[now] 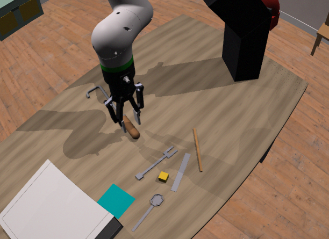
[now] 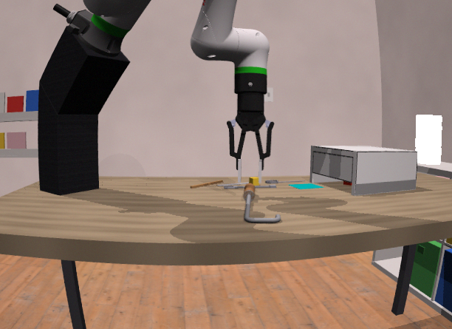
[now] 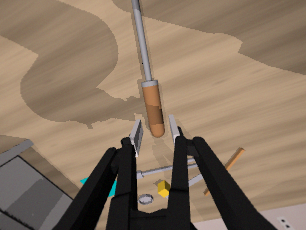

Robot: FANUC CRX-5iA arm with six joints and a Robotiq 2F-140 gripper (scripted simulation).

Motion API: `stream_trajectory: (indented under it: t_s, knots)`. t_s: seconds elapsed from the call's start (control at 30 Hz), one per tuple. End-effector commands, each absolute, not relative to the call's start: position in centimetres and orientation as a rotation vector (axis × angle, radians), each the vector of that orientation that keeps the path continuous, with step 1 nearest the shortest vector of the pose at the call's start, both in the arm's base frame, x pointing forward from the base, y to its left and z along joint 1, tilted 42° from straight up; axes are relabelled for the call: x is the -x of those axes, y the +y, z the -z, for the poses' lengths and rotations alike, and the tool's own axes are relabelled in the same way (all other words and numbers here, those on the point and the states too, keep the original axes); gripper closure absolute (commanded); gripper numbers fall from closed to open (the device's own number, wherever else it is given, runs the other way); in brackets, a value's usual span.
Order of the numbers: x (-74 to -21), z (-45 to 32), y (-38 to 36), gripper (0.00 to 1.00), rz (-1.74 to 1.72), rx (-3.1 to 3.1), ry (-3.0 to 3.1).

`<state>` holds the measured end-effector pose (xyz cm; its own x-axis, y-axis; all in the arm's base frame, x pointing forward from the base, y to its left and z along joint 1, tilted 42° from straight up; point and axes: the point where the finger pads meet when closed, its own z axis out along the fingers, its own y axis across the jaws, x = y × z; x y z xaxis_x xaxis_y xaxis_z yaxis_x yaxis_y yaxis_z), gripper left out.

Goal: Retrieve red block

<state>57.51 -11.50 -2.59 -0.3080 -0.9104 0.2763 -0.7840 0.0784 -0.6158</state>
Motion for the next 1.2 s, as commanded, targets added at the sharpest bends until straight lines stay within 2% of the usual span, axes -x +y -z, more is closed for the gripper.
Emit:
stream_trajectory:
  t_s: [0.0,1.17]
  knots:
    - [-57.7,2.9,-11.7,0.67,1.043,1.728,2.166]
    - [-59.6,5.5,-13.1,0.67,1.043,1.728,2.166]
